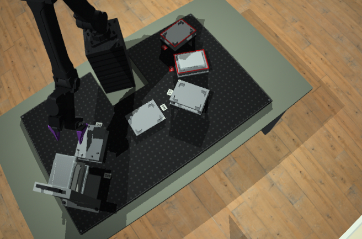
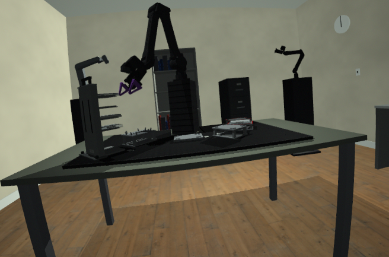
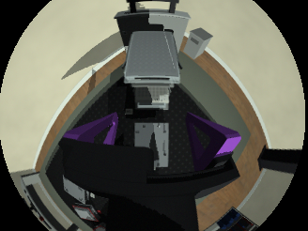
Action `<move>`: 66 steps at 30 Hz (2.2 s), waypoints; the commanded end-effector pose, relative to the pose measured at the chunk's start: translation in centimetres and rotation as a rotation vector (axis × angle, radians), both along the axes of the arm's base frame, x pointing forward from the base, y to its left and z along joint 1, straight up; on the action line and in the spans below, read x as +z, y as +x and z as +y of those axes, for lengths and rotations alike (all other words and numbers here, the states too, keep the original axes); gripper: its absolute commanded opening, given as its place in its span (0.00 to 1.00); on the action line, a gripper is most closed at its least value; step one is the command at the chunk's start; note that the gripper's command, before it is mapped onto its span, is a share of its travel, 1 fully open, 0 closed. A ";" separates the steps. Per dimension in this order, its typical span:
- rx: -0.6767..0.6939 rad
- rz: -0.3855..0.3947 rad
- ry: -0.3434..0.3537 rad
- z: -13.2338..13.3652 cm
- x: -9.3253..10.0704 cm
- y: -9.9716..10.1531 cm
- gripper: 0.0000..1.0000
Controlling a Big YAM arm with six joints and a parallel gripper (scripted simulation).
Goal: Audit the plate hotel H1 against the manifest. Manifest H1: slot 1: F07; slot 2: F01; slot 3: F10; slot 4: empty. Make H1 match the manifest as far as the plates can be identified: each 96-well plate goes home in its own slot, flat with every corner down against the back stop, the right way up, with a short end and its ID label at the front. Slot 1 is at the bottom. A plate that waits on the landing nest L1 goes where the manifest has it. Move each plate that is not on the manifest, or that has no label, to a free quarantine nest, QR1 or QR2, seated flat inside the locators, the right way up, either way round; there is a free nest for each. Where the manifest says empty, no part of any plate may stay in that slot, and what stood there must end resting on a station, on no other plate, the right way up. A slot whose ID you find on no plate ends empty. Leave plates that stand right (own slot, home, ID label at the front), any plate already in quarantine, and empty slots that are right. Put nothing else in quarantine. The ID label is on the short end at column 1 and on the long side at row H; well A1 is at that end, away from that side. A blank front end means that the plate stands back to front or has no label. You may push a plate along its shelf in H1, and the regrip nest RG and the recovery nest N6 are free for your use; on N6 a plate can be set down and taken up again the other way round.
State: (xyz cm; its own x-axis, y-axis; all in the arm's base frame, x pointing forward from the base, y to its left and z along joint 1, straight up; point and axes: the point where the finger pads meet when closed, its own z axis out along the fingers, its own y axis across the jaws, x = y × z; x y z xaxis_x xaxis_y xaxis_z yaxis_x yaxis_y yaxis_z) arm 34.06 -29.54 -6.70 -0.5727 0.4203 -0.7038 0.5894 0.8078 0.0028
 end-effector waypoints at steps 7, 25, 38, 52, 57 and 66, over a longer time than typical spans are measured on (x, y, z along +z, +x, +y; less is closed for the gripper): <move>-0.003 -0.029 -0.024 -0.8 1.1 1.0 1.00; -0.003 -0.029 -0.024 -0.8 1.1 1.0 1.00; -0.003 -0.029 -0.024 -0.8 1.1 1.0 1.00; -0.003 -0.029 -0.024 -0.8 1.1 1.0 1.00; -0.003 -0.029 -0.024 -0.8 1.1 1.0 1.00; -0.008 -0.033 -0.018 -0.2 0.9 0.5 1.00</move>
State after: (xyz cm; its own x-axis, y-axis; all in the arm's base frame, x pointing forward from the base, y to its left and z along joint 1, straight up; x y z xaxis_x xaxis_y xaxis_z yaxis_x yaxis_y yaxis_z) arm 34.04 -29.53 -6.69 -0.5725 0.4201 -0.7041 0.5895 0.8078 0.0027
